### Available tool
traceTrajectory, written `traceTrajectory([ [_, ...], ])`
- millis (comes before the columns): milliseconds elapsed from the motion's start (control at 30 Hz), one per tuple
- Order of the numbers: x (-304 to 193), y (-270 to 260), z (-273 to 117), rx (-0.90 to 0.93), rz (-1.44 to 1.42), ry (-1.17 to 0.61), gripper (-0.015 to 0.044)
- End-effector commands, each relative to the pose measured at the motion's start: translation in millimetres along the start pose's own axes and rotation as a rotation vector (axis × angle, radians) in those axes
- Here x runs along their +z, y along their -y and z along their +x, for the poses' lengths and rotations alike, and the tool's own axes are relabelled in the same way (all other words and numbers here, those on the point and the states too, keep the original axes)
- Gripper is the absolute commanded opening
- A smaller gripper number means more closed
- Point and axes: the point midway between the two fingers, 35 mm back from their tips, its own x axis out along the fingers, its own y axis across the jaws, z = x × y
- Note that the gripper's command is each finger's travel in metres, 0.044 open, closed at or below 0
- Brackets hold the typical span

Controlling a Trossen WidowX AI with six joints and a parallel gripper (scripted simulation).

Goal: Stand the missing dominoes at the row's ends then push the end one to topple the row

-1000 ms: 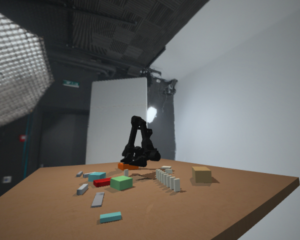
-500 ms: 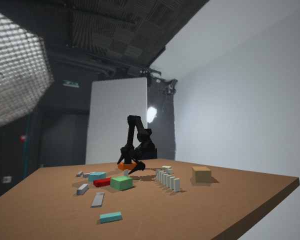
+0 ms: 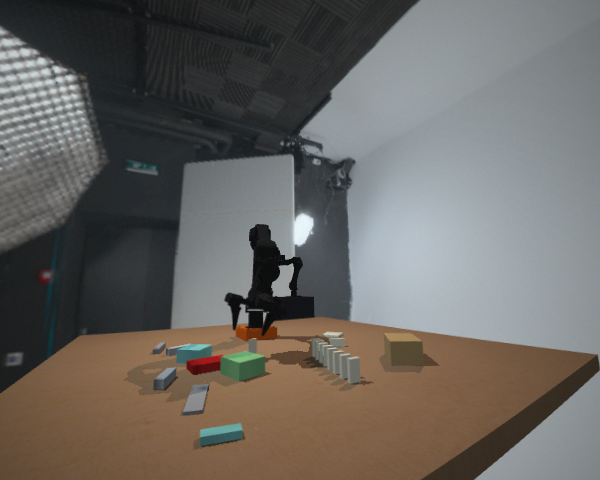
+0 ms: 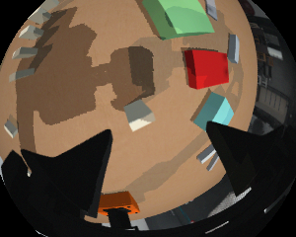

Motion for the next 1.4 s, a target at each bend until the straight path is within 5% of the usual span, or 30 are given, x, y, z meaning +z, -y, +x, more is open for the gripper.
traceTrajectory([
  [0,-3.6,7.1,-36.2,0.25,-0.288,0.107,0.044],
  [367,-3.4,6.8,-34.9,0.25,-0.288,0.107,0.044],
  [667,0.7,-9.4,25.4,0.25,-0.288,0.106,0.044],
  [1167,1.2,-13.8,41.0,0.25,-0.288,0.106,0.044],
  [1367,1.2,-13.8,41.0,0.25,-0.288,0.106,0.0282],
])
